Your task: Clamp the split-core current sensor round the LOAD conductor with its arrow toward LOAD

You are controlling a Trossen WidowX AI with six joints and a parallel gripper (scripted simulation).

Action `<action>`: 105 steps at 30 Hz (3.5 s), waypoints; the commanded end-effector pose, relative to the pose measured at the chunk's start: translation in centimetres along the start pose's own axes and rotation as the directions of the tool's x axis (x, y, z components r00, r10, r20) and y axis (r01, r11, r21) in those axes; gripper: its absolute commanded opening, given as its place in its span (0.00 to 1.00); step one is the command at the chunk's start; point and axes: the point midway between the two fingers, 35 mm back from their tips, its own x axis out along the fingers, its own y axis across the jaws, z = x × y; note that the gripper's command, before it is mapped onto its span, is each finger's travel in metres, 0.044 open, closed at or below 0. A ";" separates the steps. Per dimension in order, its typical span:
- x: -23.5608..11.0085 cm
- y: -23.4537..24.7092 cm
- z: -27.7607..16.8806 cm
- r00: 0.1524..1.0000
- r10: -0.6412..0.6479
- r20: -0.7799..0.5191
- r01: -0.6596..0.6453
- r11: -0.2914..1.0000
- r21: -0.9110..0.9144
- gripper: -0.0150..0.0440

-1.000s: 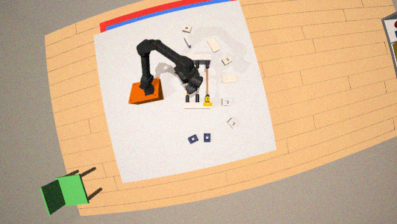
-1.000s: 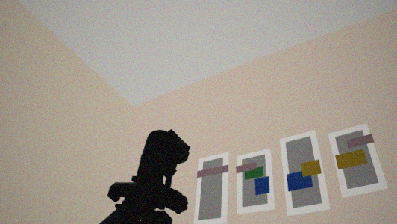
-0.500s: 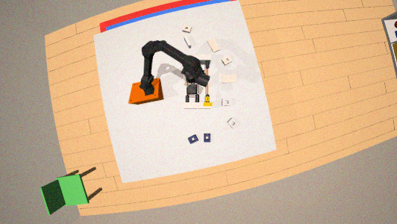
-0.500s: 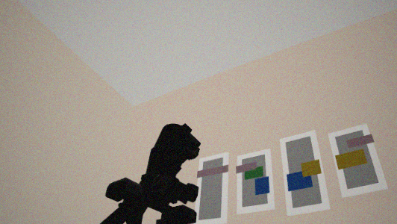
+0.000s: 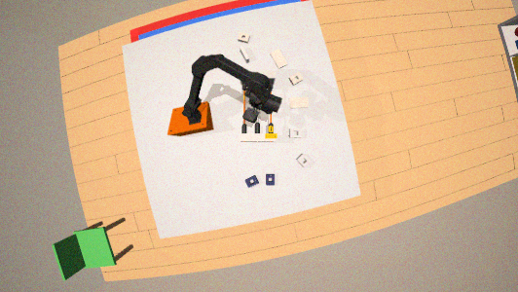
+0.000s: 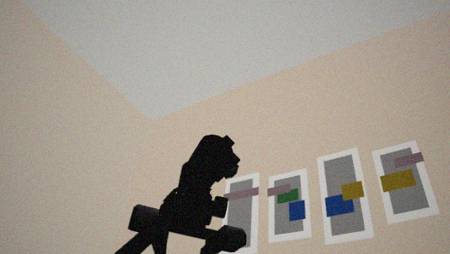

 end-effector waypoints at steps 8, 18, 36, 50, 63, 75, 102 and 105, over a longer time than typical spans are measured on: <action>0.5 1.2 2.1 1.000 0.005 -0.002 -0.004 0.939 0.343 0.25; 1.0 2.2 3.9 1.000 0.007 -0.002 -0.004 0.784 0.620 0.25; 2.1 3.6 6.3 1.000 0.010 -0.003 -0.001 0.425 0.905 0.25; 4.1 3.7 6.4 1.000 0.010 -0.003 -0.002 0.425 0.905 0.25; 6.3 3.7 6.3 1.000 0.011 -0.003 -0.002 0.425 0.905 0.25; 7.0 3.7 6.4 1.000 0.008 0.000 -0.003 0.432 0.902 0.25; 7.0 3.7 6.4 1.000 0.008 0.000 -0.003 0.432 0.902 0.25; 7.0 3.7 6.4 1.000 0.008 0.000 -0.003 0.432 0.902 0.25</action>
